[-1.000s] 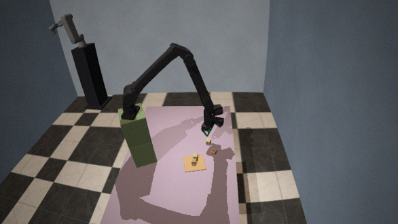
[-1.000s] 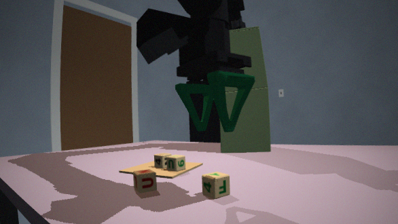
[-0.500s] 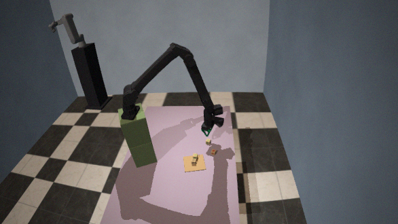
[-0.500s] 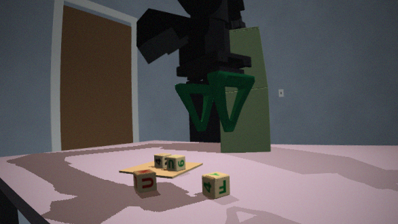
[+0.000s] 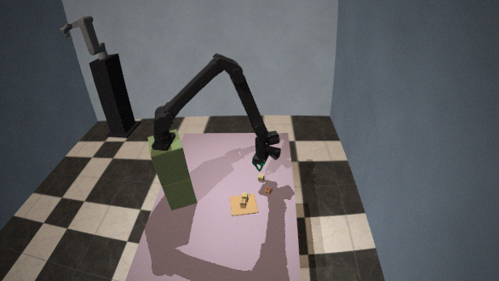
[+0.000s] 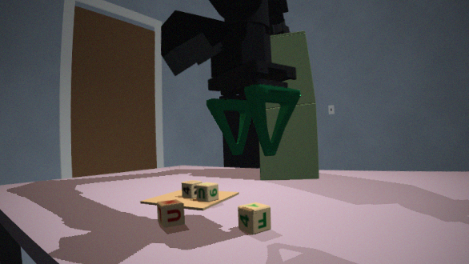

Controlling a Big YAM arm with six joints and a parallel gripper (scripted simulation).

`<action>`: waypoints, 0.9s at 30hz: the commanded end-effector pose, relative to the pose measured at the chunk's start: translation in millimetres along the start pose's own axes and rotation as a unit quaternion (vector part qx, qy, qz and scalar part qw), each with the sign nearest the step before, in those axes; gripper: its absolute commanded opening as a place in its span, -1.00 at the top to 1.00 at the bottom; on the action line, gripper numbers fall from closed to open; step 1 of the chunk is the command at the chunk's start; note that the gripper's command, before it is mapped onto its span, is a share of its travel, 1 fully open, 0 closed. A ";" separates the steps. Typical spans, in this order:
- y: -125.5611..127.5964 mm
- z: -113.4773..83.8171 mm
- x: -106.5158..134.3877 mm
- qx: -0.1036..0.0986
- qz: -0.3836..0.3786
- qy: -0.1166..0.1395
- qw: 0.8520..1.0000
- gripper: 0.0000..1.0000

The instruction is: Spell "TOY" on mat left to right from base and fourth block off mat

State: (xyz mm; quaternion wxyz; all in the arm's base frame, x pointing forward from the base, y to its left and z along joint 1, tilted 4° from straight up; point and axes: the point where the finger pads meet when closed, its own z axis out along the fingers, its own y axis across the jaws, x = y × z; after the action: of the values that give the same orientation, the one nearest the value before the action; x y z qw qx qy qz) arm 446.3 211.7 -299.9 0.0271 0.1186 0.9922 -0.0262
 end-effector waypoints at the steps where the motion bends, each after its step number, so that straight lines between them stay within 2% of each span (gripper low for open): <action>1: 4.7 6.5 -12.3 -0.006 -0.001 -0.009 1.000 -0.29; 13: 3.3 18.2 -14.2 -0.007 0.001 -0.011 1.000 -0.29; 27: 2.5 40.6 -13.5 -0.006 0.001 -0.010 1.000 -0.29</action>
State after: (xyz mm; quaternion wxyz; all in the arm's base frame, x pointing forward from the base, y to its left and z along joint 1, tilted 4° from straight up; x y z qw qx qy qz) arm 447.2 212.0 -332.3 0.0275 0.1160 0.9925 -0.0260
